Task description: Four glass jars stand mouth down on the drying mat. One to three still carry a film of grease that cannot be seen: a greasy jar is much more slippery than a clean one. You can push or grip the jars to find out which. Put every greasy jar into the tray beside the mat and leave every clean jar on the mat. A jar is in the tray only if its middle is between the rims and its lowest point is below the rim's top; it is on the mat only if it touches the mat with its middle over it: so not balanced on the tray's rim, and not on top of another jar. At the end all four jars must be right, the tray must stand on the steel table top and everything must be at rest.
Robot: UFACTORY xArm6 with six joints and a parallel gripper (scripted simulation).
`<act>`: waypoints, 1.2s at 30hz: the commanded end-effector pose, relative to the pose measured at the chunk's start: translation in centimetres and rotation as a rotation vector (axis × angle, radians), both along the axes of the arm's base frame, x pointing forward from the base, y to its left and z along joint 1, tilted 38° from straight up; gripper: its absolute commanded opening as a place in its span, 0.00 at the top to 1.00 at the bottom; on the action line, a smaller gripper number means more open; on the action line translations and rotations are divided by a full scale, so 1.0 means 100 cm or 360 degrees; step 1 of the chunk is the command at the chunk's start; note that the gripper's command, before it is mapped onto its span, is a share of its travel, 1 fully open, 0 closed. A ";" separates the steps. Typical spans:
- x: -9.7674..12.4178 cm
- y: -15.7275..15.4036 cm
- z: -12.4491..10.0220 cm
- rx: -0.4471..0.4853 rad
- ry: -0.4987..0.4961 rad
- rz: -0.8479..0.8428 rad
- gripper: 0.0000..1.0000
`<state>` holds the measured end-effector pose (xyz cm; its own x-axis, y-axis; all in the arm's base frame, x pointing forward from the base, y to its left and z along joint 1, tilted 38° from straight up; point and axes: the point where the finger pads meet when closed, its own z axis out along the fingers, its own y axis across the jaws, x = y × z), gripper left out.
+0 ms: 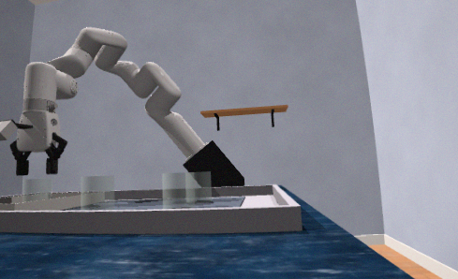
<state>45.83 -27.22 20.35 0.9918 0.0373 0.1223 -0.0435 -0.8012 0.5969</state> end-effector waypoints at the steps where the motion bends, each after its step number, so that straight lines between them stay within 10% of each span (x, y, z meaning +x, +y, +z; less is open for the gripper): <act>1: -0.002 0.010 0.015 -0.0002 -0.0004 0.0001 0.00; 12: -0.007 0.036 0.049 -0.0002 -0.0004 0.0001 0.00; 36: 0.002 0.068 0.025 -0.0002 -0.0004 0.0001 0.00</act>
<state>45.40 -22.22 24.01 0.9920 0.0377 0.1205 -0.0420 -0.8016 0.5964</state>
